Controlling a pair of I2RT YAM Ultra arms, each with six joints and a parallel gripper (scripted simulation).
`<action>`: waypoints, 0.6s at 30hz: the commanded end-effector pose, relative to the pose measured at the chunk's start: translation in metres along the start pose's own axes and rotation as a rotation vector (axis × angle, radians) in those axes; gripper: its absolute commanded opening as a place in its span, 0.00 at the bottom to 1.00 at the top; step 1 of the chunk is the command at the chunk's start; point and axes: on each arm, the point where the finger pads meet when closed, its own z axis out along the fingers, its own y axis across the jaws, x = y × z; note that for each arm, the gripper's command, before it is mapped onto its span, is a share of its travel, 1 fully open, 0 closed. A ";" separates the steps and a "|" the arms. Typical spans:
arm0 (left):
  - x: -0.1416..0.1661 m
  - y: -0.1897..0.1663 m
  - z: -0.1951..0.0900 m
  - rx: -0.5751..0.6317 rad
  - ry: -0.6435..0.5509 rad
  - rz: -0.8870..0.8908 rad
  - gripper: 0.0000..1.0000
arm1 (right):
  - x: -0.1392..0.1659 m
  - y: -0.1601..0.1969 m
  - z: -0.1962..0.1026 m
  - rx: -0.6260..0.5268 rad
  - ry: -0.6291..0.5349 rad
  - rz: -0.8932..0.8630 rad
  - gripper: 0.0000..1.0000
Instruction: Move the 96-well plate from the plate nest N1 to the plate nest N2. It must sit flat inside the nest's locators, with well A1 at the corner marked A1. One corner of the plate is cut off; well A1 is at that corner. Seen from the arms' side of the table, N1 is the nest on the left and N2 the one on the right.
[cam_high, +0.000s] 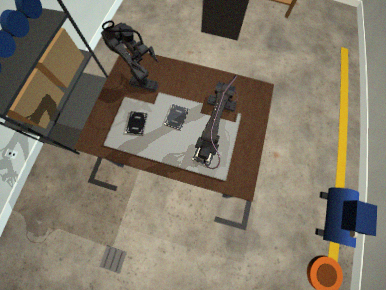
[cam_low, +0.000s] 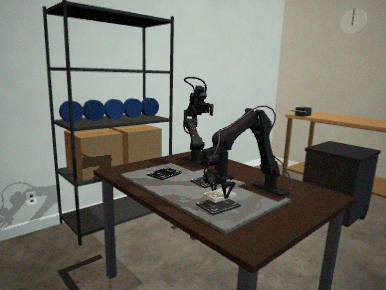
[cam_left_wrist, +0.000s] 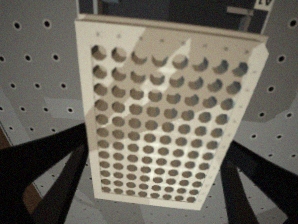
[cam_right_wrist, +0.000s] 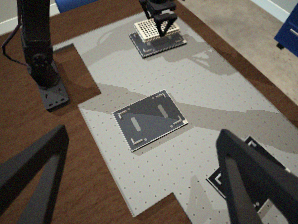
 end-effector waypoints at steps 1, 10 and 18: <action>-0.012 -0.002 -0.016 -0.005 -0.070 -0.018 0.80 | 0.039 -0.005 -0.033 0.007 0.128 -0.001 1.00; 0.015 -0.052 -0.012 0.011 -0.066 -0.126 0.80 | 0.031 -0.004 -0.040 -0.001 0.080 0.001 1.00; 0.082 -0.155 -0.007 0.016 -0.036 -0.176 0.80 | 0.030 -0.004 -0.040 -0.002 0.075 0.001 1.00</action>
